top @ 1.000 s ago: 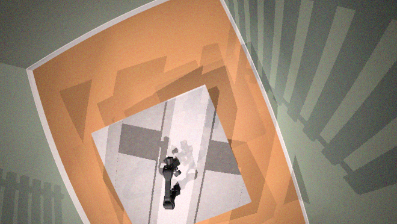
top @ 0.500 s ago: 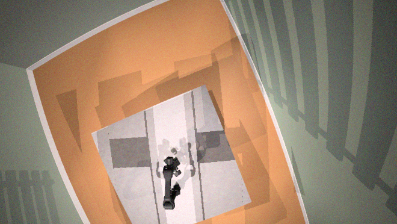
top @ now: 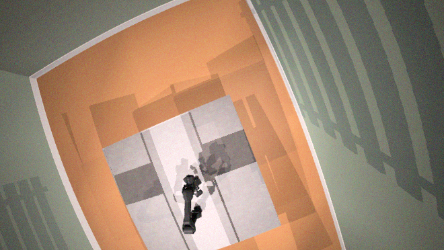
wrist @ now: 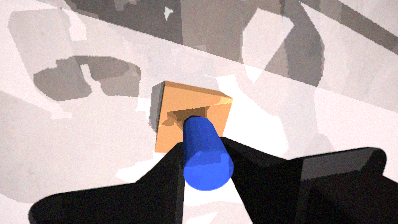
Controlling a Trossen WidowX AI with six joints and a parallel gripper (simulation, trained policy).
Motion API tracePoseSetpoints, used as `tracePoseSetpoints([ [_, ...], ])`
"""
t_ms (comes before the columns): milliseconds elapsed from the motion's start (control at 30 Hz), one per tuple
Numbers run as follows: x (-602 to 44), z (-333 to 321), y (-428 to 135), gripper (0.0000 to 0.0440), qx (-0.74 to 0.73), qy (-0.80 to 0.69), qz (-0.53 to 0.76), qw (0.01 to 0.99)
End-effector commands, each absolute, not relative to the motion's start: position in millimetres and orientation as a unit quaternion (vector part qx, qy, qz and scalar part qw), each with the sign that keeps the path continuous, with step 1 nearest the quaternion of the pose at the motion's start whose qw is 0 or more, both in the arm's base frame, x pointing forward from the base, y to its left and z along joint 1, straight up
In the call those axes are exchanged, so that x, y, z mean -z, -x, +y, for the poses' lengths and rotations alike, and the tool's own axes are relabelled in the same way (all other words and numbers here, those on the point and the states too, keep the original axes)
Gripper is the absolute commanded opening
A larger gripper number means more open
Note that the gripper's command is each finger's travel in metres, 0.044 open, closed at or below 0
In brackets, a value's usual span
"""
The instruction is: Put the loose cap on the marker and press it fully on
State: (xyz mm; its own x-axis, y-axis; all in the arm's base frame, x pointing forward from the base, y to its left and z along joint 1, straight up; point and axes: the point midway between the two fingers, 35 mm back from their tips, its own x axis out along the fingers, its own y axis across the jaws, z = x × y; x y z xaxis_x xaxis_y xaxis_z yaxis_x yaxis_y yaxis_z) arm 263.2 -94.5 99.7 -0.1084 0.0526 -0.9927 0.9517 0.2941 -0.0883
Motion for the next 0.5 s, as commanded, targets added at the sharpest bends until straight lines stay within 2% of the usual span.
tracePoseSetpoints([
  [0,-83.6,-95.7,-253.1,0.0111,0.439,-0.398,0.627,0.505],
  [467,-82.0,-97.0,-253.1,0.0135,0.437,-0.394,0.628,0.509],
])
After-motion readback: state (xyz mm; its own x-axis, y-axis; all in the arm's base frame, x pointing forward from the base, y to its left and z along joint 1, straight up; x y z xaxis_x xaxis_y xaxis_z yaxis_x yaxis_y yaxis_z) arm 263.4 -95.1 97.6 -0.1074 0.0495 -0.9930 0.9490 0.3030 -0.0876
